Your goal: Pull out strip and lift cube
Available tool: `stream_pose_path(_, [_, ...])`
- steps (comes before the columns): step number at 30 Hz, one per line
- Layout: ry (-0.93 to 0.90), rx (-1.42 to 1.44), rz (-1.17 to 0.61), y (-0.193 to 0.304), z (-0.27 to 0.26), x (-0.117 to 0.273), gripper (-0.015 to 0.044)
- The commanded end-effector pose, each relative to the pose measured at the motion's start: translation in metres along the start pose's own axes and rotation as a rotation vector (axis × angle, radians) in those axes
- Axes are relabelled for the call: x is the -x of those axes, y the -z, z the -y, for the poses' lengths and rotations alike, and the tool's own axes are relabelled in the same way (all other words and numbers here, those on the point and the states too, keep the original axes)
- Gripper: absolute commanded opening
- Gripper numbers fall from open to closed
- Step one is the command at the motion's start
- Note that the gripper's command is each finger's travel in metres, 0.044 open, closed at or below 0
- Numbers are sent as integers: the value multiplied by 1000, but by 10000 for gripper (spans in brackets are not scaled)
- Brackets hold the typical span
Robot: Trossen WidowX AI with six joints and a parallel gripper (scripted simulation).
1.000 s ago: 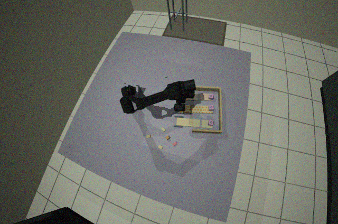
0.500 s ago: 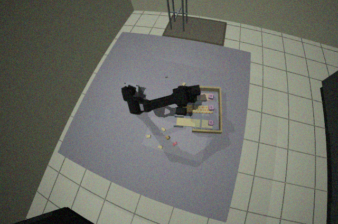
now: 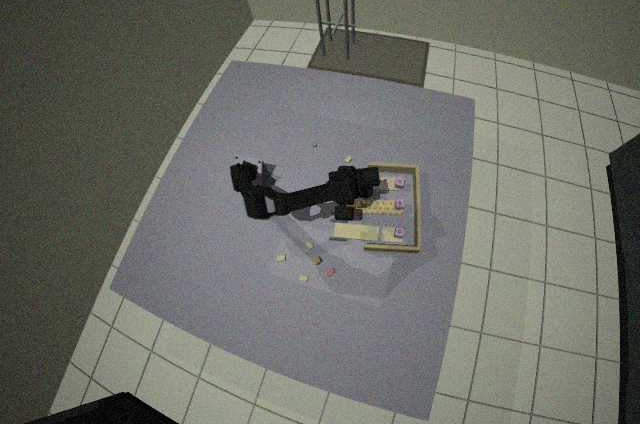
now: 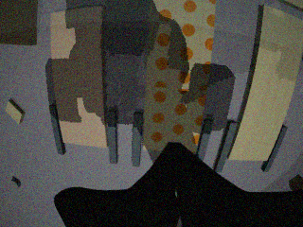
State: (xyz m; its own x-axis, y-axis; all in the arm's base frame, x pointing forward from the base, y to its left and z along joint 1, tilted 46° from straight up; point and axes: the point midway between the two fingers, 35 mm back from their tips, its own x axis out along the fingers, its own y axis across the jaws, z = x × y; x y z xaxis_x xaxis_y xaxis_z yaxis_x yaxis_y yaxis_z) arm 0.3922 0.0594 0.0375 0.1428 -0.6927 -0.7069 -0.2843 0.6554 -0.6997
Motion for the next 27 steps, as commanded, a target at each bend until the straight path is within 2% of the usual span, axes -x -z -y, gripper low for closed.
stream_pose_path(1, [5,8,1,0,0,-7,0])
stream_pose_path(27, [9,7,0,1,3,-38,0])
